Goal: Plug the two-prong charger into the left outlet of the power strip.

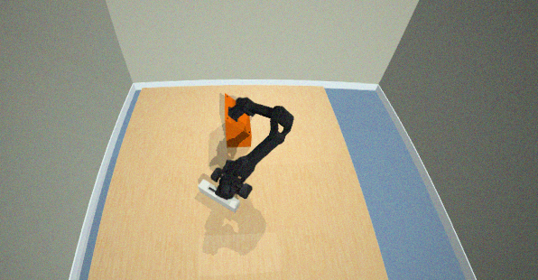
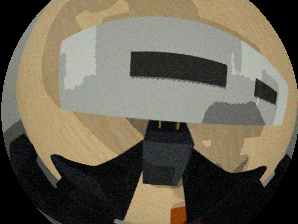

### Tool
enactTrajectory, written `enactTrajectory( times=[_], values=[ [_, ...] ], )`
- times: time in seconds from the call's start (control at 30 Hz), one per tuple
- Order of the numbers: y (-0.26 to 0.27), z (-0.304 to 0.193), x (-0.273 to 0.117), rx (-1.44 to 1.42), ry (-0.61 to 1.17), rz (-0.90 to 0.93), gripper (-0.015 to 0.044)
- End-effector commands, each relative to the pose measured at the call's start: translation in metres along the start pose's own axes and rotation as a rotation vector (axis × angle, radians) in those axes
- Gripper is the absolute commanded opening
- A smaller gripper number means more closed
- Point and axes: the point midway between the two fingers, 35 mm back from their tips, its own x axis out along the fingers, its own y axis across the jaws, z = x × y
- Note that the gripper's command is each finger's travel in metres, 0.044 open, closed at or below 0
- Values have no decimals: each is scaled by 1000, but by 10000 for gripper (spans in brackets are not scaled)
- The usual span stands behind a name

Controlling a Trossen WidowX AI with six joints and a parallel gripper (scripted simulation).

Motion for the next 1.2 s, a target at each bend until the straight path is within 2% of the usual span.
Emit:
enactTrajectory(
  times=[0.0, 1.17],
  values=[
    [0, 0, 0, -4, 3, 4, 0],
    [1, 6, -1, -4, 3, 4, 0]
  ],
)
